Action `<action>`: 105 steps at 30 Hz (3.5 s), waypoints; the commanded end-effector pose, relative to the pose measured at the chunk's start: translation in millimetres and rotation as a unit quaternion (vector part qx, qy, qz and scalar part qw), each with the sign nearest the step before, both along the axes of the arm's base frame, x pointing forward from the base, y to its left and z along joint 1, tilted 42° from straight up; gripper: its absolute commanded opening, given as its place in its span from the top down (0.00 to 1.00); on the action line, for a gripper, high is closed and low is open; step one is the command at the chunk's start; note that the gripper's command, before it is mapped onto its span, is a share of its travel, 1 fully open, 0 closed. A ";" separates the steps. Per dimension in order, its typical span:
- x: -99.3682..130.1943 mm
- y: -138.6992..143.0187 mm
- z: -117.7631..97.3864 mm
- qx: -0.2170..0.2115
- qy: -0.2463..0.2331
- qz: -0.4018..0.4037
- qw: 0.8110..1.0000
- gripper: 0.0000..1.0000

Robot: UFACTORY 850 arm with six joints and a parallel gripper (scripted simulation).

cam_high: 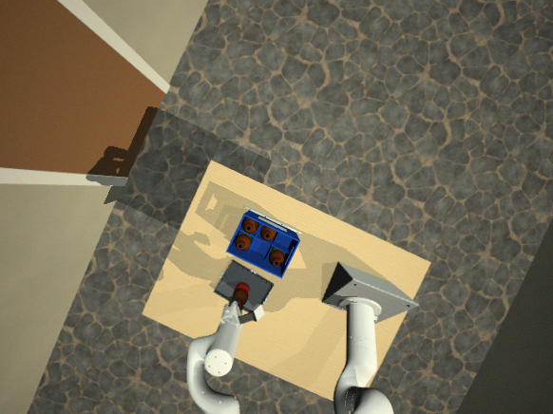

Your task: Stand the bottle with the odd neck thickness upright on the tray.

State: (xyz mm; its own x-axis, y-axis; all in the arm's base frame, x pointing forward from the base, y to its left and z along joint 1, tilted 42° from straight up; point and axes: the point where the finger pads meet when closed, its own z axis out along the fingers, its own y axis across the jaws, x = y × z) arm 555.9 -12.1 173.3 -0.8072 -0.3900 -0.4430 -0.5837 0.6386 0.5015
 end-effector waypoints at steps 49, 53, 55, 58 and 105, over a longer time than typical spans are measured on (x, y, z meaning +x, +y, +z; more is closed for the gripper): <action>2.5 10.5 -11.6 0.000 -0.001 0.000 1.000 1.00; 2.5 10.6 -11.7 0.000 -0.001 0.000 1.000 1.00; 2.5 10.6 -11.7 0.000 -0.001 0.000 1.000 1.00; 2.5 10.6 -11.7 0.000 -0.001 0.000 1.000 1.00; 2.5 10.6 -11.7 0.000 -0.001 0.000 1.000 0.00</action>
State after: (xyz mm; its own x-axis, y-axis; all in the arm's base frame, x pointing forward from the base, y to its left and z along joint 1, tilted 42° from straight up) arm 557.7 -0.9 161.0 -0.8072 -0.3900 -0.4431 -0.5838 0.6386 0.5014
